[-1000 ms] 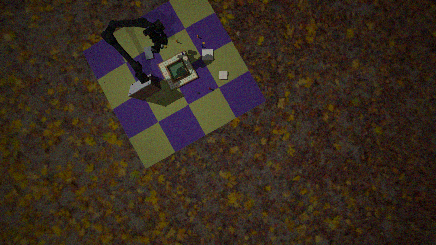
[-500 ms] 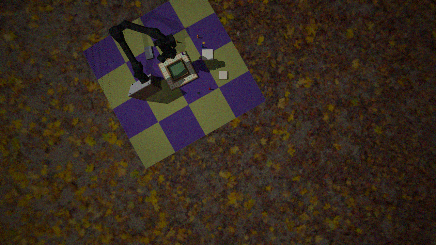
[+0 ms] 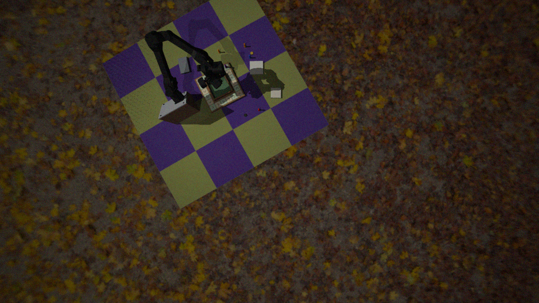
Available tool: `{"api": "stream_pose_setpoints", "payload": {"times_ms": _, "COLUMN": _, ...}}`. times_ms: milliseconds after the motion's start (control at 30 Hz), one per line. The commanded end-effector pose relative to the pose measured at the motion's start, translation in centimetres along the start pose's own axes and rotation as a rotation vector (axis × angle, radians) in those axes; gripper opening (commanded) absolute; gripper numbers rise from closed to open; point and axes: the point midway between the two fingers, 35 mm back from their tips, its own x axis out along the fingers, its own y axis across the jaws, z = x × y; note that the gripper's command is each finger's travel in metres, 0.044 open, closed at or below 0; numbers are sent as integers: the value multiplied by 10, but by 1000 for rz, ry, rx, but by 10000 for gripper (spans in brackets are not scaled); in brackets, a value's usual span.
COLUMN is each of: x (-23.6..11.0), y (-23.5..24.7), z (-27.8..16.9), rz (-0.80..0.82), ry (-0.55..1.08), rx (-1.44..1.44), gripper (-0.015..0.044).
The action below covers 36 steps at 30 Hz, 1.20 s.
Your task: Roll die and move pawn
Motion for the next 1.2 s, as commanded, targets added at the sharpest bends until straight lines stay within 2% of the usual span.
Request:
{"api": "stream_pose_setpoints", "payload": {"times_ms": 0, "x": 2, "y": -2, "z": 6, "rz": 0, "ry": 0, "rx": 31, "gripper": 0}}
{"api": "stream_pose_setpoints", "payload": {"times_ms": 100, "x": 4, "y": -4, "z": 6, "rz": -24, "ry": -45, "rx": 32, "gripper": 0}}
{"api": "stream_pose_setpoints", "payload": {"times_ms": 467, "x": 15, "y": -12, "z": 8, "rz": -121, "ry": -395, "rx": 40, "gripper": 0}}
{"api": "stream_pose_setpoints", "payload": {"times_ms": 900, "x": 16, "y": -14, "z": 9, "rz": -37, "ry": -806, "rx": 32, "gripper": 0}}
{"api": "stream_pose_setpoints", "payload": {"times_ms": 1067, "x": 14, "y": -12, "z": 7, "rz": -14, "ry": -847, "rx": 29, "gripper": 0}}
{"api": "stream_pose_setpoints", "payload": {"times_ms": 1167, "x": -8, "y": -4, "z": -9, "rz": -13, "ry": -847, "rx": 29, "gripper": 0}}
